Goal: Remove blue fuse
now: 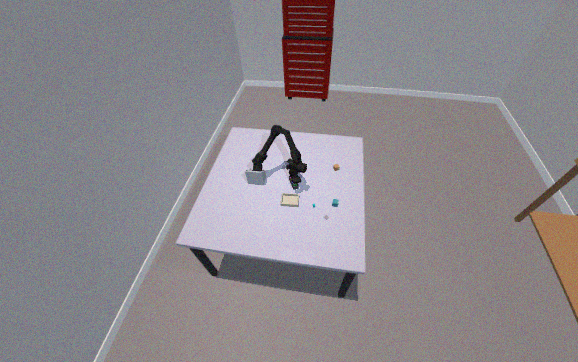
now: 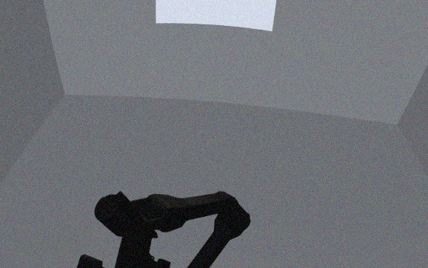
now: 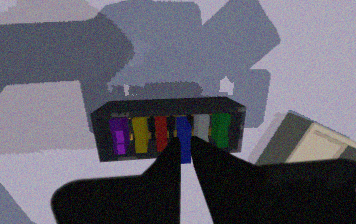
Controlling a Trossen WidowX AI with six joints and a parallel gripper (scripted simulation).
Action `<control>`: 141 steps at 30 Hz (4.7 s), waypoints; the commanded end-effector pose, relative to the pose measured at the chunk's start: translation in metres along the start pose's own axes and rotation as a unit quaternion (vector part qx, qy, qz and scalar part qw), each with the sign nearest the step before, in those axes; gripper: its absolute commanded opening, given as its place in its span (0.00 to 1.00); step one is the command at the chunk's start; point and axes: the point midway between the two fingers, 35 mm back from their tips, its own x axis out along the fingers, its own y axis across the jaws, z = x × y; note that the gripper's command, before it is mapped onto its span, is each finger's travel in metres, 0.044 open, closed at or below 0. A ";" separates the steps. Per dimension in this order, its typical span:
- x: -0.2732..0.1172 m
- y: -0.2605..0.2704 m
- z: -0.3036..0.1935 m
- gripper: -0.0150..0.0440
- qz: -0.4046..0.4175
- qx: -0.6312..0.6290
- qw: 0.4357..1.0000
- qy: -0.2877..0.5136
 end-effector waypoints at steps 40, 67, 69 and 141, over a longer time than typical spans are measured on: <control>-0.022 -0.001 0.001 0.25 -0.002 -0.002 1.000 -0.001; -0.047 -0.030 -0.008 0.25 -0.007 -0.001 1.000 0.000; -0.048 -0.041 -0.012 0.25 -0.008 -0.001 1.000 0.000; -0.047 -0.145 -0.081 0.81 -0.008 -0.002 1.000 0.001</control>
